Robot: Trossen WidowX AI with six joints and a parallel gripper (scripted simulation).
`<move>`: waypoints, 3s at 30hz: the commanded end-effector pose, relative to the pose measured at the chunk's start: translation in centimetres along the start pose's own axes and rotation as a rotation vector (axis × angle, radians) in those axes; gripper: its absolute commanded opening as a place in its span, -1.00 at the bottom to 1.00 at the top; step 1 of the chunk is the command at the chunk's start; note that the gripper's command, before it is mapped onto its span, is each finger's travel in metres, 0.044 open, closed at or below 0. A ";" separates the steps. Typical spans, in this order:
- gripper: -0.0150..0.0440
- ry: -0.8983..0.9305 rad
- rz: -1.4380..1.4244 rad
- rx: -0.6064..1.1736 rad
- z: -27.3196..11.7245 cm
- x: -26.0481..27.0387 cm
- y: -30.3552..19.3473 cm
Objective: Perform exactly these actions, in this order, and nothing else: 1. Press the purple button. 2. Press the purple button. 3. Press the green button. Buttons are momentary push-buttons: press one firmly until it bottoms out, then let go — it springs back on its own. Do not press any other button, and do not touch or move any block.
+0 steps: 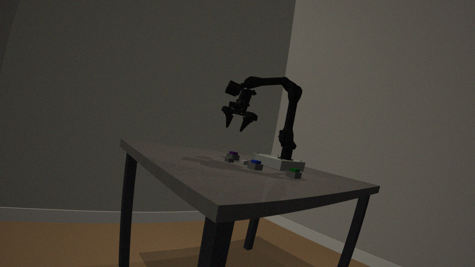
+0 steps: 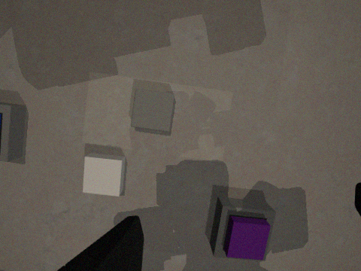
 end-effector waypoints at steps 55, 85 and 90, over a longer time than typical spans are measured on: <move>-0.42 0.100 0.300 0.147 11.2 -0.3 -8.1; -0.42 0.100 0.300 0.147 8.3 -0.7 -7.7; -0.42 0.100 0.300 0.147 9.1 -0.6 -7.8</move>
Point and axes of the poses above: the point midway between the two fingers, 35 mm back from their tips, its own z axis out along the fingers, its own x axis across the jaws, y = z × x, the point moved 9 cm from there along -z, back along the fingers, and after that the axes turned 15 degrees about -z, right-handed, at the moved point
